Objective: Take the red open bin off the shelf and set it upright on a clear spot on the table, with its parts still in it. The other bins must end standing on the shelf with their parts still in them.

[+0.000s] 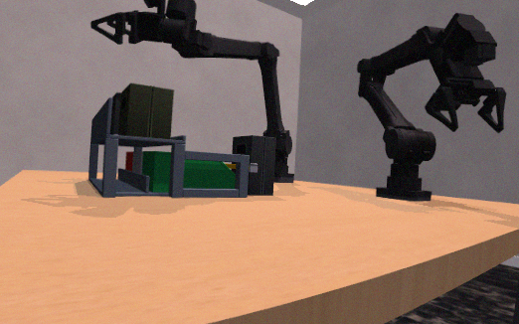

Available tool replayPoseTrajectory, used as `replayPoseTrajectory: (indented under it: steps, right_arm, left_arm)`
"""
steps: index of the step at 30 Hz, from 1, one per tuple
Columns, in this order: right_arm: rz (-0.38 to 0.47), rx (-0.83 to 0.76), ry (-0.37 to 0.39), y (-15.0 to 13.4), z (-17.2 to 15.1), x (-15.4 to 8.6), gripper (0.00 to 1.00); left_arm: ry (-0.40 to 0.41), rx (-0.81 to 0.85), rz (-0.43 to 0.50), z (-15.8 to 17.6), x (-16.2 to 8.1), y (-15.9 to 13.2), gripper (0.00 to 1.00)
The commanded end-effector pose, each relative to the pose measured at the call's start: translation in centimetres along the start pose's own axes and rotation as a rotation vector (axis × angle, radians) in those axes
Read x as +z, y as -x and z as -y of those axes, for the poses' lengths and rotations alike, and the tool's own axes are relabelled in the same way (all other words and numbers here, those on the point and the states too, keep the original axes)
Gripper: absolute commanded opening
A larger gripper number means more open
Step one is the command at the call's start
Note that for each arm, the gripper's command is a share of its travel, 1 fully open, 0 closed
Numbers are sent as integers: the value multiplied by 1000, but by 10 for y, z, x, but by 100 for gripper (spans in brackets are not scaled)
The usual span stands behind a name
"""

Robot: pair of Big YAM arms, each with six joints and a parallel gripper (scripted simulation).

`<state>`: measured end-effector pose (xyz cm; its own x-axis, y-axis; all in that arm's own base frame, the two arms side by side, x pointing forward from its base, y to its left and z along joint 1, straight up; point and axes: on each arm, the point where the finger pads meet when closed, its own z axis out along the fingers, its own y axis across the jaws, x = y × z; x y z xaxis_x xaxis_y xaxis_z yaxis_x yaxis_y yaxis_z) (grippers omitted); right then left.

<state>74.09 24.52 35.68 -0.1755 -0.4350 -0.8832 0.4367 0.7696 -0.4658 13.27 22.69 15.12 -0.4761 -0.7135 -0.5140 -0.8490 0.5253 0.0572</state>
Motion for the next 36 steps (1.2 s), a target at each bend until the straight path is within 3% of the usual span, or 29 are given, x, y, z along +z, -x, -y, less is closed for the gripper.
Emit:
replayPoseTrajectory:
  steps: [1,17,18,23,36]
  right_arm:
    - [7,13,-5,8,6,0,100]
    - [7,13,-5,8,6,0,100]
    - [7,13,-5,8,6,0,100]
    - [7,14,-6,8,7,1,100]
    - [-2,20,-24,1,29,20,100]
  left_arm:
    - [0,0,8,0,-2,3,100]
    - [0,0,8,0,-2,3,100]
    - [1,-2,39,-1,-11,17,100]
    - [1,-2,39,-1,-11,17,100]
    - [1,-2,39,-1,-11,17,100]
